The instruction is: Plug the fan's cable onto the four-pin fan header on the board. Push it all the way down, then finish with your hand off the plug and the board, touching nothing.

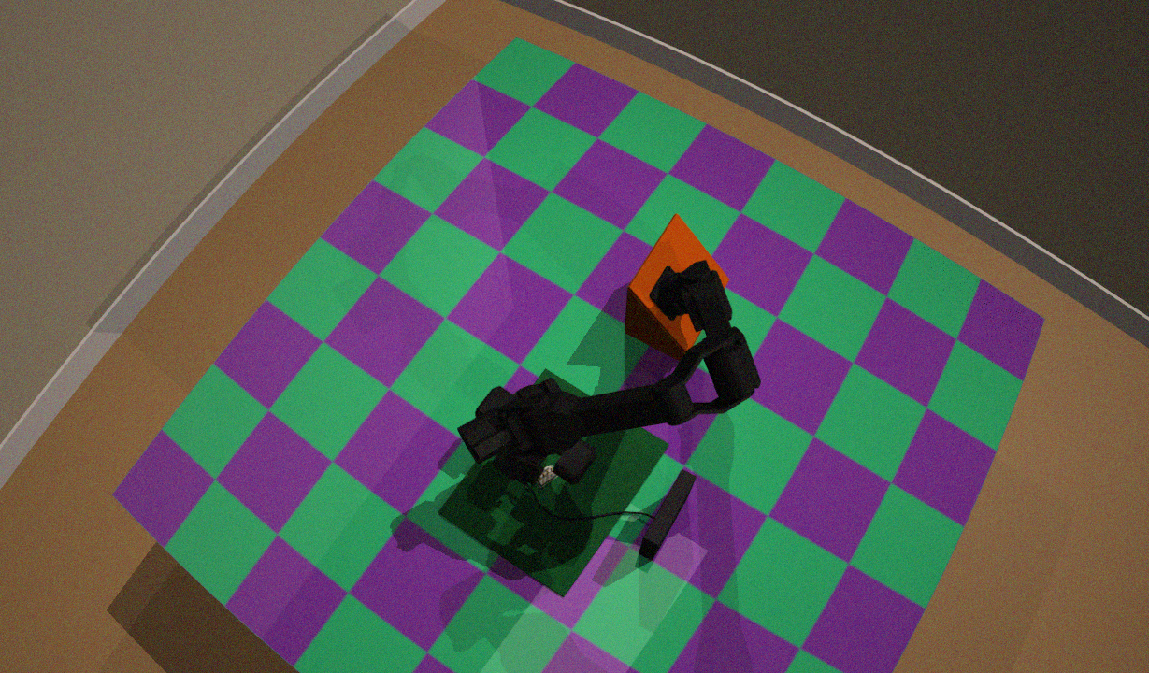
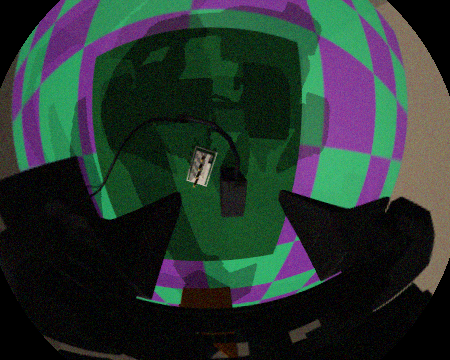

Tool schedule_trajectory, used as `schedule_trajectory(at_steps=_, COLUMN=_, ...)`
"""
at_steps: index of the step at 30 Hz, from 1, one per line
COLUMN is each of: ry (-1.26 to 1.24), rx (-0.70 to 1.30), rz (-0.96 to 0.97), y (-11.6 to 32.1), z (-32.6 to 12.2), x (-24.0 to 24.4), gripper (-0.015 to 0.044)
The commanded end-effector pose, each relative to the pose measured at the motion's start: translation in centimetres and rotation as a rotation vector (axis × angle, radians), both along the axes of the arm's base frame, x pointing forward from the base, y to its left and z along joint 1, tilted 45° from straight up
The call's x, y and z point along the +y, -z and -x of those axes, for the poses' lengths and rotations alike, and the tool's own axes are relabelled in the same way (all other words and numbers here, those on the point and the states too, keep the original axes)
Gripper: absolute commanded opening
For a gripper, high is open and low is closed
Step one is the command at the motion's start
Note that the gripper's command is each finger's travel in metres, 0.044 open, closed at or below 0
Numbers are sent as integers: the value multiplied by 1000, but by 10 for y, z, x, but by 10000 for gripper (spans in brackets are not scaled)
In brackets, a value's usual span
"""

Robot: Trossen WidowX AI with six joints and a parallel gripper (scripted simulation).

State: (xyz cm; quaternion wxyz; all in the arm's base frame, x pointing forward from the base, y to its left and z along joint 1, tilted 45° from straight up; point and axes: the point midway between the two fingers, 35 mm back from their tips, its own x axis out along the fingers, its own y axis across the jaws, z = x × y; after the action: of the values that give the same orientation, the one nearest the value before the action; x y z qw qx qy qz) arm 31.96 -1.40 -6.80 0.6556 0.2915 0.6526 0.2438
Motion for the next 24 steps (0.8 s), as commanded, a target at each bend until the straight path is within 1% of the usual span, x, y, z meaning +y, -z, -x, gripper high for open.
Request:
schedule_trajectory(at_steps=1, ry=4, rx=13, rz=-8, y=6, z=2, x=7, gripper=440)
schedule_trajectory(at_steps=10, ry=4, rx=13, rz=-9, y=11, z=3, x=12, gripper=440)
schedule_trajectory(at_steps=24, ry=-2, rx=4, rz=-3, y=9, z=1, x=10, gripper=72)
